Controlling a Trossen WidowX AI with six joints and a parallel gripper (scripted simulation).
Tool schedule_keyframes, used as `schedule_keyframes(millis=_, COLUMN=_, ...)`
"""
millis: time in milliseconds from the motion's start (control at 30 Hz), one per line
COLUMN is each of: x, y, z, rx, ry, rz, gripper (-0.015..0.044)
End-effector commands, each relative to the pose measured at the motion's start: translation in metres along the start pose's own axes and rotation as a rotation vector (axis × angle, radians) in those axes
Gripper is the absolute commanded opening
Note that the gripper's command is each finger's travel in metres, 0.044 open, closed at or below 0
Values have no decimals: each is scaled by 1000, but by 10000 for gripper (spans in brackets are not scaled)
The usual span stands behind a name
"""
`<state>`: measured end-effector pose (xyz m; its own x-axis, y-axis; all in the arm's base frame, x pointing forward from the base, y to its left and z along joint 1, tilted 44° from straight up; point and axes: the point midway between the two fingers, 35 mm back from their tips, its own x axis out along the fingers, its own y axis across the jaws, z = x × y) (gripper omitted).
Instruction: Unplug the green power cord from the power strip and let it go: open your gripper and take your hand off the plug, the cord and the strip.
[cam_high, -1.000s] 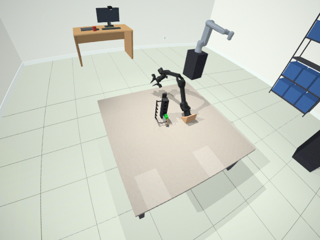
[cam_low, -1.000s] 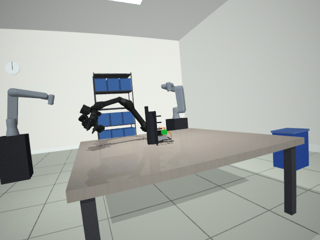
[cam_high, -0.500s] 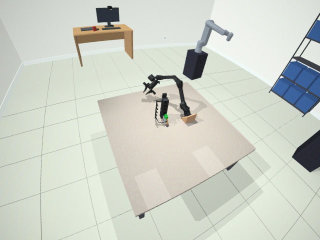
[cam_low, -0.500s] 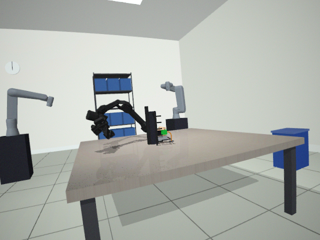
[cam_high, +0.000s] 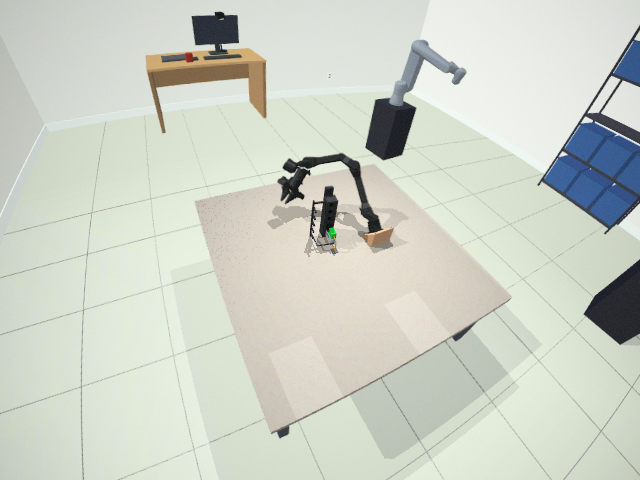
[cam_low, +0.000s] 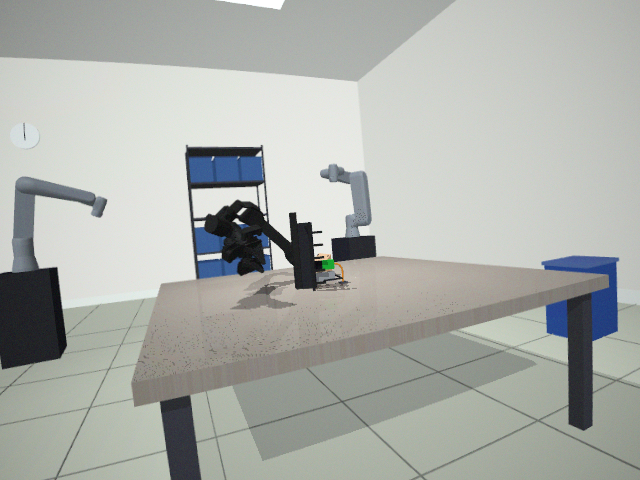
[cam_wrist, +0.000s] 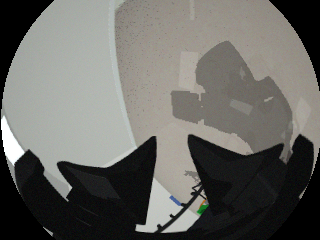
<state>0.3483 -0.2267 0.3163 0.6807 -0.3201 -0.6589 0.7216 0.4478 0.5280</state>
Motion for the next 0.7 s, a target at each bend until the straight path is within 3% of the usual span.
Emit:
schedule_keyframes(millis=0, x=21, y=18, z=-37, rx=-161, ry=69, rz=-22, gripper=160)
schedule_keyframes(millis=333, x=54, y=59, z=-139, rx=-598, ry=217, rz=-46, gripper=160)
schedule_keyframes(millis=667, x=60, y=83, z=-246, rx=-1073, ry=324, rz=-44, gripper=160)
